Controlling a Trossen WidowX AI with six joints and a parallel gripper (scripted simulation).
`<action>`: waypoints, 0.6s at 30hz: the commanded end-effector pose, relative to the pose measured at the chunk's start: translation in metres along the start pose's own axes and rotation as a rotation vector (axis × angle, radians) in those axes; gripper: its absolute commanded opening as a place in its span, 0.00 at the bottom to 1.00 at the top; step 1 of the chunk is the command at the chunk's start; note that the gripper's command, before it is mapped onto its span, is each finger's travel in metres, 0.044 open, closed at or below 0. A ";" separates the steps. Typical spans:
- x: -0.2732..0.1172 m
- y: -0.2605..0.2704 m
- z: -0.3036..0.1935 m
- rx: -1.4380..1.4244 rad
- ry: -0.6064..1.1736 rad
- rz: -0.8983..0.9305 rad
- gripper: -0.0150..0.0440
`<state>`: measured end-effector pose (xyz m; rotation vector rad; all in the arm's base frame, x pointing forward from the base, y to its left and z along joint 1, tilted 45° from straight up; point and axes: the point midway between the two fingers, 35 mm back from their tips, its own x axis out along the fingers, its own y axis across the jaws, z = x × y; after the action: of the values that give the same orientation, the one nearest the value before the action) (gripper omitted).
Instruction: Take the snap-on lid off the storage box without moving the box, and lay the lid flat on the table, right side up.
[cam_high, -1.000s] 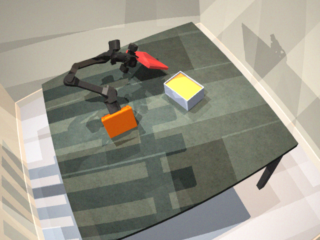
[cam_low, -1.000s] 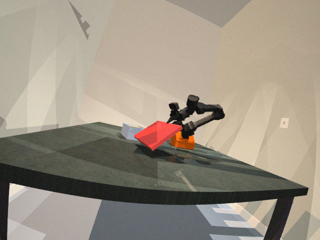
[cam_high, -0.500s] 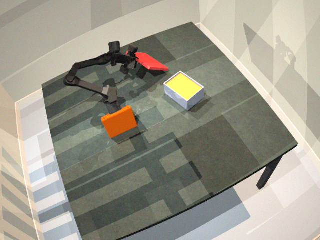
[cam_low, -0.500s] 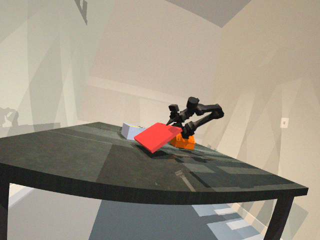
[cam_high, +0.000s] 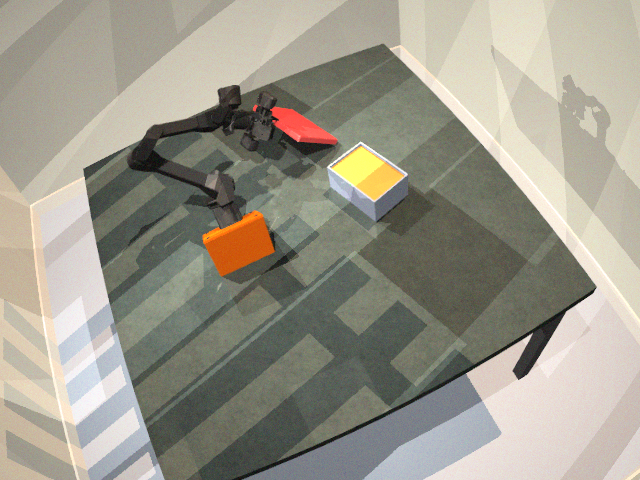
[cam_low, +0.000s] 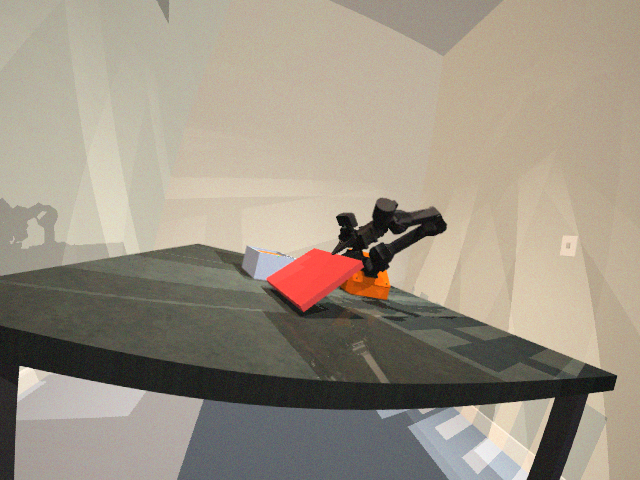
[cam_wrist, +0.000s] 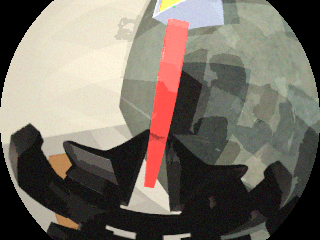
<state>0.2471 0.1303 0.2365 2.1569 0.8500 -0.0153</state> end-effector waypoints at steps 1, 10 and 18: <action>0.003 -0.002 0.002 0.004 -0.007 0.007 0.25; 0.007 -0.007 0.002 0.004 -0.007 0.008 0.25; 0.011 -0.012 0.002 0.005 -0.007 0.008 0.25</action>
<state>0.2479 0.1402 0.2273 2.1601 0.8479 -0.0123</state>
